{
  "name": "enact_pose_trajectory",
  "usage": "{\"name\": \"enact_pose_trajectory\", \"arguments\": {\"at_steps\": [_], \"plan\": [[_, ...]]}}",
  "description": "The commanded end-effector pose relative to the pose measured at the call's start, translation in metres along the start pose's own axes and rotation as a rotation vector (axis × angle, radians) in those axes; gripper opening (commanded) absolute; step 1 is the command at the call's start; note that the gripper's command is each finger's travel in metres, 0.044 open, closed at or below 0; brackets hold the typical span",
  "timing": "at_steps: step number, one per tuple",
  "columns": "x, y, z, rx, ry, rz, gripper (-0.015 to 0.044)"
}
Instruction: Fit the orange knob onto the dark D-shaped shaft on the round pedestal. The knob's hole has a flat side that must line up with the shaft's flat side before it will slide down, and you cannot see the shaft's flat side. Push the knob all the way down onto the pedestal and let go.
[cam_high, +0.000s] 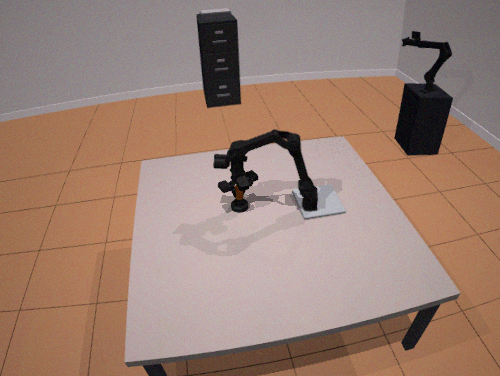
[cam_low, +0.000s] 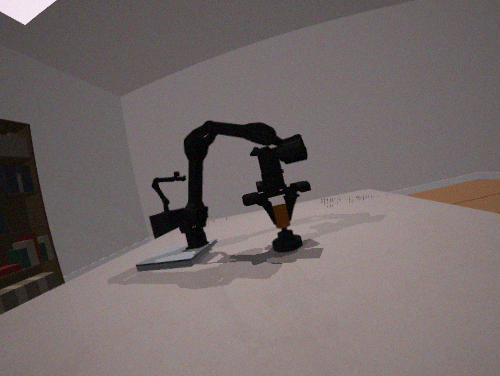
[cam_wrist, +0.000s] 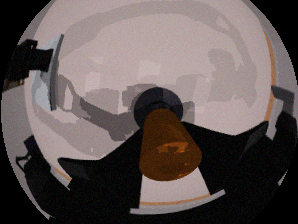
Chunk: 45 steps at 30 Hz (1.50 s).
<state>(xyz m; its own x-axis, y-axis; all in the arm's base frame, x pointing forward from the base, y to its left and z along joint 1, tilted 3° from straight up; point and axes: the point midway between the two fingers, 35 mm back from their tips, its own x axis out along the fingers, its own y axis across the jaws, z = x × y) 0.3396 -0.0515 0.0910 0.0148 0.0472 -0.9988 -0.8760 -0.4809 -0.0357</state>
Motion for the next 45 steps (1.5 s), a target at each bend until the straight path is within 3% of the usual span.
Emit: {"name": "enact_pose_trajectory", "arguments": {"at_steps": [1,22,30,45], "plan": [[0.0002,-0.0003,-0.0008,-0.005,0.004,0.001,0.0],[-0.0042,-0.0002,-0.0009,-0.005,0.004,0.001,0.0],[-0.002,0.0005,-0.0004,-0.214,0.004,0.002,0.0],[-0.0001,-0.0004,-0.001,-0.214,0.004,0.002,0.0]]}}
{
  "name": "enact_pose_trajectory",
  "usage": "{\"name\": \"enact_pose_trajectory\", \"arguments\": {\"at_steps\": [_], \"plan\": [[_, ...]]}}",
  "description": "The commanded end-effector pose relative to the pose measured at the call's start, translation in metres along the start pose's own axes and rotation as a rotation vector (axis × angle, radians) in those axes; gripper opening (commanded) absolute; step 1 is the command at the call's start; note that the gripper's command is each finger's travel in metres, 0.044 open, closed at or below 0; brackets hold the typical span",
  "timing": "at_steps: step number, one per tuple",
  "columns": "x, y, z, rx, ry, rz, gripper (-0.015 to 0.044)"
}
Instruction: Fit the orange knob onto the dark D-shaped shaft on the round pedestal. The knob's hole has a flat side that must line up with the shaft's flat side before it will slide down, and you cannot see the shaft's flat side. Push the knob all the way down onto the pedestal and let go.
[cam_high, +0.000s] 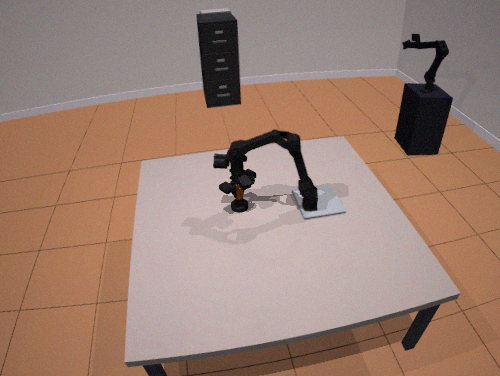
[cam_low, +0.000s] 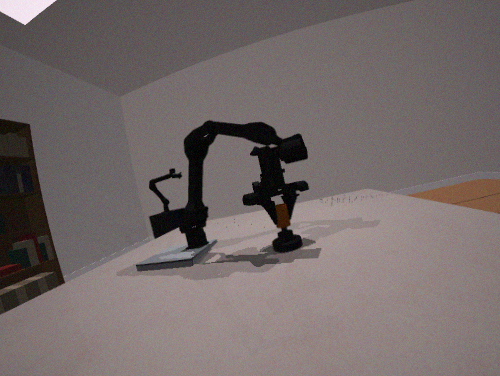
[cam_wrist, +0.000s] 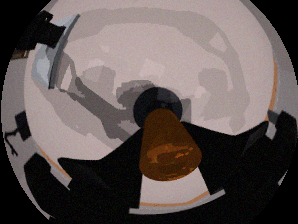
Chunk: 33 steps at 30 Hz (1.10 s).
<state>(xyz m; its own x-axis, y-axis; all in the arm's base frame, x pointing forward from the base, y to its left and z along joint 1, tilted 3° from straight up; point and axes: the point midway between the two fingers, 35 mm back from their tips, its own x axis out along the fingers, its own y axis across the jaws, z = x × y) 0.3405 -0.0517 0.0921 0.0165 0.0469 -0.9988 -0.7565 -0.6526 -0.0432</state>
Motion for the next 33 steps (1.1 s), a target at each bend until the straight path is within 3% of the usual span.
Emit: {"name": "enact_pose_trajectory", "arguments": {"at_steps": [1,19,26,33], "plan": [[0.0012,0.0006,-0.0002,-0.004,0.003,0.003,0.0],[-0.0032,0.0007,0.0001,-0.004,0.003,0.003,0.0],[-0.0027,0.0,-0.0008,-0.203,0.002,0.003,0.0],[0.001,0.001,0.0002,-0.214,0.002,0.003,0.0]]}}
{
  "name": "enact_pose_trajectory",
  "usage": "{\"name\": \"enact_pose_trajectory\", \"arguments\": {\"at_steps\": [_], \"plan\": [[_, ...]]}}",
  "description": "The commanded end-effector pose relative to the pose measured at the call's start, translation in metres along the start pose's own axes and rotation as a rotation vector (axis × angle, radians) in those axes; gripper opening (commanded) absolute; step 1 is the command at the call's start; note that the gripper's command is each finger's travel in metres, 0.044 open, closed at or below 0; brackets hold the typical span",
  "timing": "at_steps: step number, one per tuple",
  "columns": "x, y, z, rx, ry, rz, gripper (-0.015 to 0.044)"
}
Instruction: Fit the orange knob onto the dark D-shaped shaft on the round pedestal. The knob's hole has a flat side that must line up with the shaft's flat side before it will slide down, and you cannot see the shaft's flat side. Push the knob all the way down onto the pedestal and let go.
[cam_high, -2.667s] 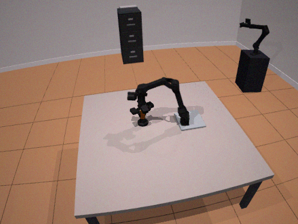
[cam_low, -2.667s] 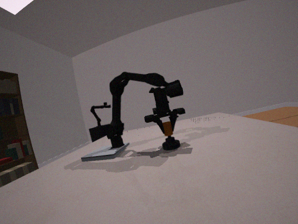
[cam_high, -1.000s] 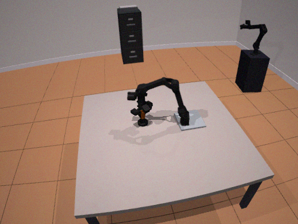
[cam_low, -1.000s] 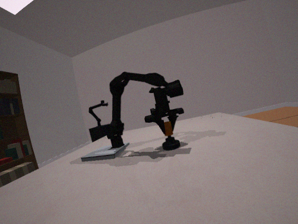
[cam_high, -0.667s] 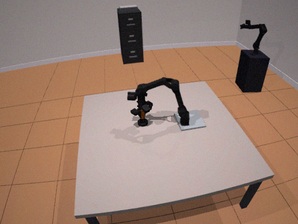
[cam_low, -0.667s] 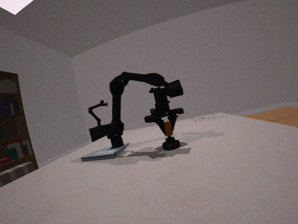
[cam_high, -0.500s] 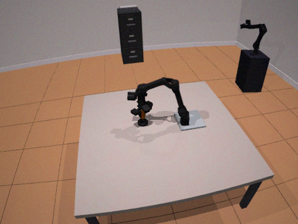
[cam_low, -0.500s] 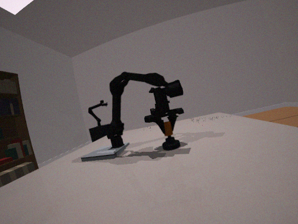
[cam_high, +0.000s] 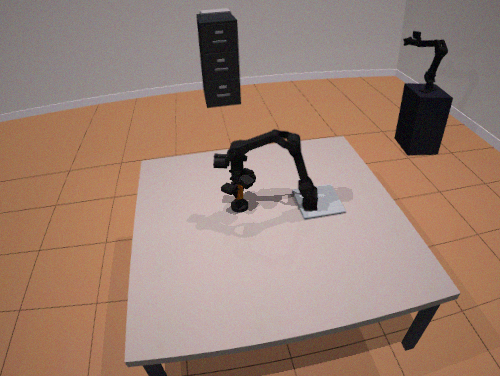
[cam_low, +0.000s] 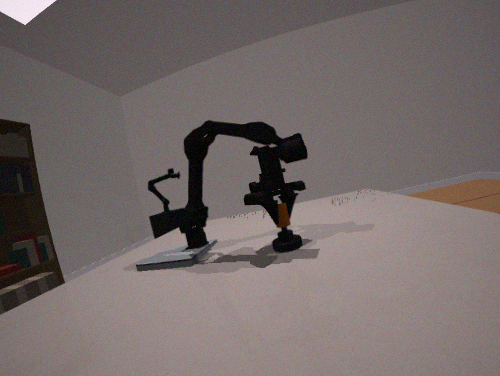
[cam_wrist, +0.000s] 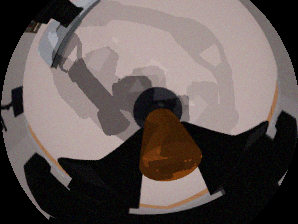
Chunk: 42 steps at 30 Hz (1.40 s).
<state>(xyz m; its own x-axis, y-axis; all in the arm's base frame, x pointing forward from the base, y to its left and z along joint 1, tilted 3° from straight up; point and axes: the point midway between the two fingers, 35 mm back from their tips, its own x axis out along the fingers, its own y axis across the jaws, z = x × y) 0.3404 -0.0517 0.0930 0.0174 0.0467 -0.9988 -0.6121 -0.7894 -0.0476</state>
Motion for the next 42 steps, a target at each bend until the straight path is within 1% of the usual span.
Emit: {"name": "enact_pose_trajectory", "arguments": {"at_steps": [1,23,29,31,36,42], "plan": [[0.002,0.001,0.0004,-0.014,0.001,0.004,0.0],[0.0031,0.0004,-0.0004,-0.014,0.001,0.004,0.0],[-0.0022,0.0006,0.0,-0.014,0.001,0.004,0.0],[-0.0023,0.0005,-0.0001,-0.043,0.001,0.004,0.0],[-0.0014,0.0007,0.0001,-0.214,0.001,0.004,0.0],[0.0013,0.0008,0.0,-0.224,0.001,0.004,0.0]]}}
